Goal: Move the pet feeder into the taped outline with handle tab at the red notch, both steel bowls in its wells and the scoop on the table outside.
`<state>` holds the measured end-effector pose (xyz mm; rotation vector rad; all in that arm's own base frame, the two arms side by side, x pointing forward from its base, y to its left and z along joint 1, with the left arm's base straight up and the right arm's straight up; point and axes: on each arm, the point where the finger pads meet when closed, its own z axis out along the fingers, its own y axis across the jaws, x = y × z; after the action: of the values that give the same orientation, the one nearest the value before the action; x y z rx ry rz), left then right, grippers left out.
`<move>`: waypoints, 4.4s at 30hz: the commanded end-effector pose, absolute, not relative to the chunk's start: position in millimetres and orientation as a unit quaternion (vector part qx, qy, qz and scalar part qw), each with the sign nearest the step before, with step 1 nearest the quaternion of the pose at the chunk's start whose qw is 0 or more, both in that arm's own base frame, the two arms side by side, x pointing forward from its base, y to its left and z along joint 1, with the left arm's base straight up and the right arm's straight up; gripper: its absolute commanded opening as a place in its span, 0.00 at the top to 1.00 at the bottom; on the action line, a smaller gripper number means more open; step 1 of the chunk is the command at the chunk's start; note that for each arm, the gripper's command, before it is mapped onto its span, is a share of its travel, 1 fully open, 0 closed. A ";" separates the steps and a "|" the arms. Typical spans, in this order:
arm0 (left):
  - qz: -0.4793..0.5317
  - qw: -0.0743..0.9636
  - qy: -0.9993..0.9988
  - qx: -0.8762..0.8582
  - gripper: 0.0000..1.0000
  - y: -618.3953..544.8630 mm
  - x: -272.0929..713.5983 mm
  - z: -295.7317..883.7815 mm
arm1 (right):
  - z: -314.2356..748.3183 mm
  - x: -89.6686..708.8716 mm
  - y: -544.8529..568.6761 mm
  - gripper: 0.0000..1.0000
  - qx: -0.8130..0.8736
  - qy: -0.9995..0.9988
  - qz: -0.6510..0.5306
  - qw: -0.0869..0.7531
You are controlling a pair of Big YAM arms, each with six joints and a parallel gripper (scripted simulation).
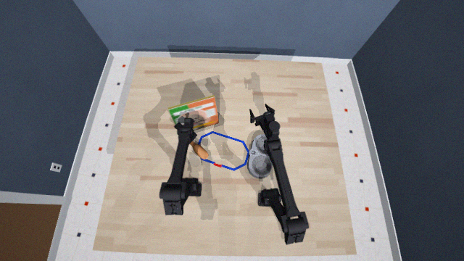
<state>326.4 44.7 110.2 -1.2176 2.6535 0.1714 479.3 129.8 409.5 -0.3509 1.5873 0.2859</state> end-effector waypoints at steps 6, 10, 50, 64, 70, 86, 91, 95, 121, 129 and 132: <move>0.059 0.086 0.917 -0.385 0.77 107.4 312.9 65.5 | 323.6 441.8 310.2 0.00 -0.353 0.640 0.275 0.625; 0.057 0.104 0.912 -0.393 0.77 148.0 320.7 60.8 | 283.8 418.1 393.2 0.00 -0.435 0.596 0.348 0.578; 0.057 0.127 0.895 -0.425 0.77 229.6 331.2 37.1 | 184.8 367.2 528.7 0.00 -0.568 0.506 0.468 0.449; 0.057 0.128 0.895 -0.424 0.77 223.5 320.1 25.2 | 178.9 369.0 498.2 0.00 -0.571 0.511 0.465 0.443; 0.057 0.126 0.895 -0.424 0.77 221.5 316.9 25.0 | 176.3 368.9 491.3 0.00 -0.573 0.510 0.465 0.442; 0.061 0.160 0.890 -0.422 0.09 237.9 335.9 60.2 | 171.1 370.1 460.9 0.00 -0.576 0.510 0.463 0.440; 0.060 0.165 0.889 -0.422 0.09 231.4 337.9 78.7 | 168.4 369.4 446.0 0.00 -0.575 0.513 0.462 0.440; 0.060 0.167 0.888 -0.425 0.00 229.1 335.2 94.5 | 167.8 370.1 438.1 0.00 -0.575 0.512 0.462 0.440; 0.058 0.492 0.840 -0.220 0.00 185.2 463.3 386.0 | 165.1 399.3 319.1 0.00 -0.414 0.733 0.352 0.409; -0.086 0.503 0.856 0.078 0.00 -9.4 443.1 384.5 | 151.4 380.3 249.5 0.00 -0.320 0.829 0.262 0.376; -0.140 0.497 0.835 0.193 0.00 -82.8 413.9 380.1 | 144.6 369.7 222.5 0.00 -0.285 0.858 0.227 0.363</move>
<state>436.7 -33.2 383.3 0.2107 2.0542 -0.3436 376.4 238.5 133.4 -0.8190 2.1560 0.5987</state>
